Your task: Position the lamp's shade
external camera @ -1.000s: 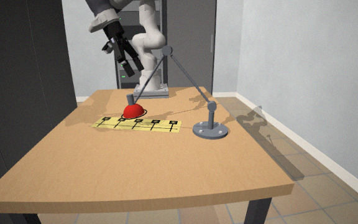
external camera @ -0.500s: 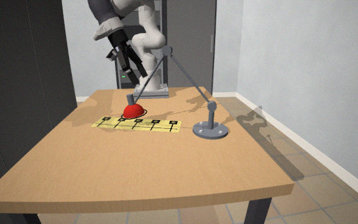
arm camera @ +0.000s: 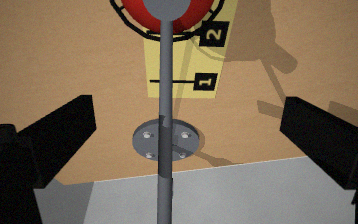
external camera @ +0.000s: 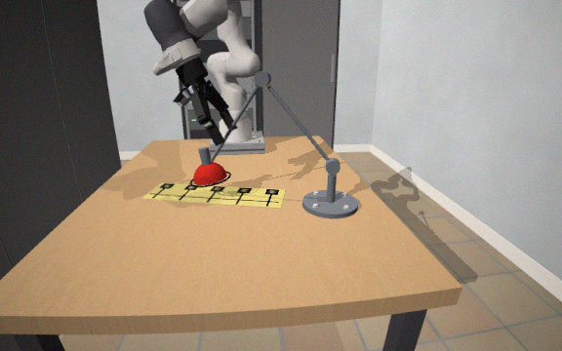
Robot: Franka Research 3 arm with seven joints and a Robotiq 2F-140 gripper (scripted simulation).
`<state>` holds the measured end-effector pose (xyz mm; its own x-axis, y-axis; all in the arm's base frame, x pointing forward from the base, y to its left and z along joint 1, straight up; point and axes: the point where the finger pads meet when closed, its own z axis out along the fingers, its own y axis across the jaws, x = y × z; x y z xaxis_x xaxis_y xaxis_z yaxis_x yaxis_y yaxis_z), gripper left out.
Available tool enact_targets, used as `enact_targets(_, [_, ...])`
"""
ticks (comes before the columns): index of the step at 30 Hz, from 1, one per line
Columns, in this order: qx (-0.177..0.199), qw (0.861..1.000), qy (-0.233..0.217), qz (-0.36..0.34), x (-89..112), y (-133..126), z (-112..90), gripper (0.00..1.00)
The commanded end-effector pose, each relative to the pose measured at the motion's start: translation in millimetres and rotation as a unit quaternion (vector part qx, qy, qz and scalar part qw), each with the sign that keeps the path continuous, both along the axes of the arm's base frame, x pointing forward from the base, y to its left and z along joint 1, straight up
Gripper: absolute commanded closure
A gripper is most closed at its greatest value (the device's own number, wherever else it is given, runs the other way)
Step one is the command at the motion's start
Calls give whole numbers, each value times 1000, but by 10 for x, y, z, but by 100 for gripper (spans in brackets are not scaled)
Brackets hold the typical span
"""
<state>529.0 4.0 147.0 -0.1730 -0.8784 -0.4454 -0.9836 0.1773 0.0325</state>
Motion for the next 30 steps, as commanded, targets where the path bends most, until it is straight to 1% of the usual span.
enact_targets(1, [-2, 1000, -3, -9, 46, 12, -48, 0])
enact_targets(17, [-6, 1000, -15, -19, 174, 11, -65, 0])
enact_targets(30, [-6, 1000, -15, -19, 174, 11, -65, 0])
